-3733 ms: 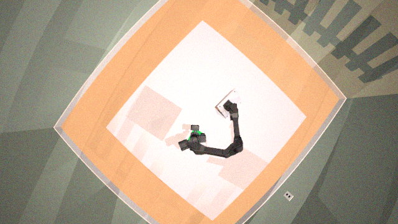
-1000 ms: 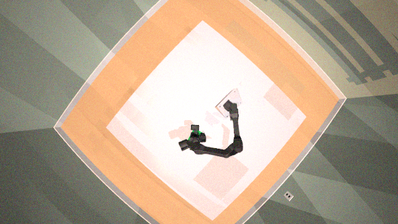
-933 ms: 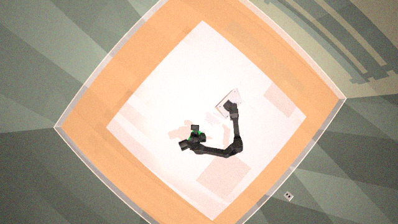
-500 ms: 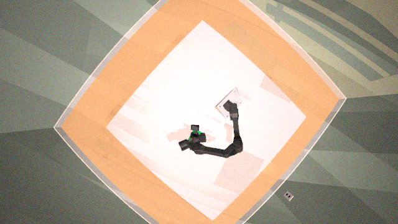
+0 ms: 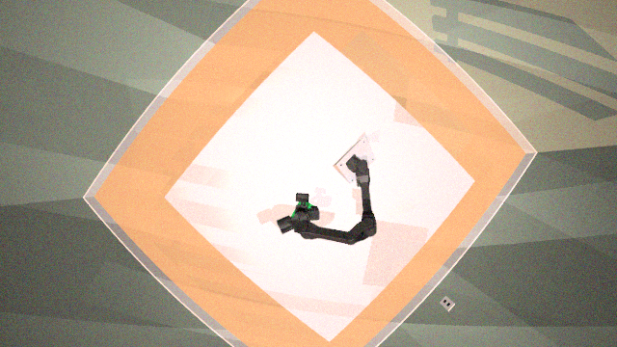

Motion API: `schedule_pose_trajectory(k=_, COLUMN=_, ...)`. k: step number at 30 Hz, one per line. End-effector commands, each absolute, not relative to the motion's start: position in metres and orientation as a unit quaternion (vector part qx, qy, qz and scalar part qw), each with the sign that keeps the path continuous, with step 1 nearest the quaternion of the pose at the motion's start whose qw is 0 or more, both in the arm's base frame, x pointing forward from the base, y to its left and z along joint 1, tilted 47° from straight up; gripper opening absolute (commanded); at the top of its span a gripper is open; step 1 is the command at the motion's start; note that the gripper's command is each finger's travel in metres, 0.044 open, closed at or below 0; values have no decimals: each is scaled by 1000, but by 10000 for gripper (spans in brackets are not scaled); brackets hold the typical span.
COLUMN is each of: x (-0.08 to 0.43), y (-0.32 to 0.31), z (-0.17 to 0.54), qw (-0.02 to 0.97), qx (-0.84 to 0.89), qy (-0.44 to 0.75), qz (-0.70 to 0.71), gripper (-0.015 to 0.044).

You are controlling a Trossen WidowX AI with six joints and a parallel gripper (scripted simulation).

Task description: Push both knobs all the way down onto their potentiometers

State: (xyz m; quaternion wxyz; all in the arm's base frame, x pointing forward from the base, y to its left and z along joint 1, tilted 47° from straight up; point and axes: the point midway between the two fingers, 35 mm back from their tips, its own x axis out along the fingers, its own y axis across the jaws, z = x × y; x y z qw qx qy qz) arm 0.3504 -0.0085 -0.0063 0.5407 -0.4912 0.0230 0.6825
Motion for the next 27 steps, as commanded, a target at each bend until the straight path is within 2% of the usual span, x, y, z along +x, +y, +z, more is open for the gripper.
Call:
schedule_pose_trajectory(k=1, x=352, y=1, z=-12, qw=536, qx=-490, qy=16, qz=688, gripper=0)
schedule_pose_trajectory(k=26, x=350, y=-20, z=7, qw=535, qx=-490, qy=17, qz=688, gripper=0)
schedule_pose_trajectory(k=27, x=349, y=-16, z=3, qw=538, qx=-487, qy=18, qz=688, gripper=26)
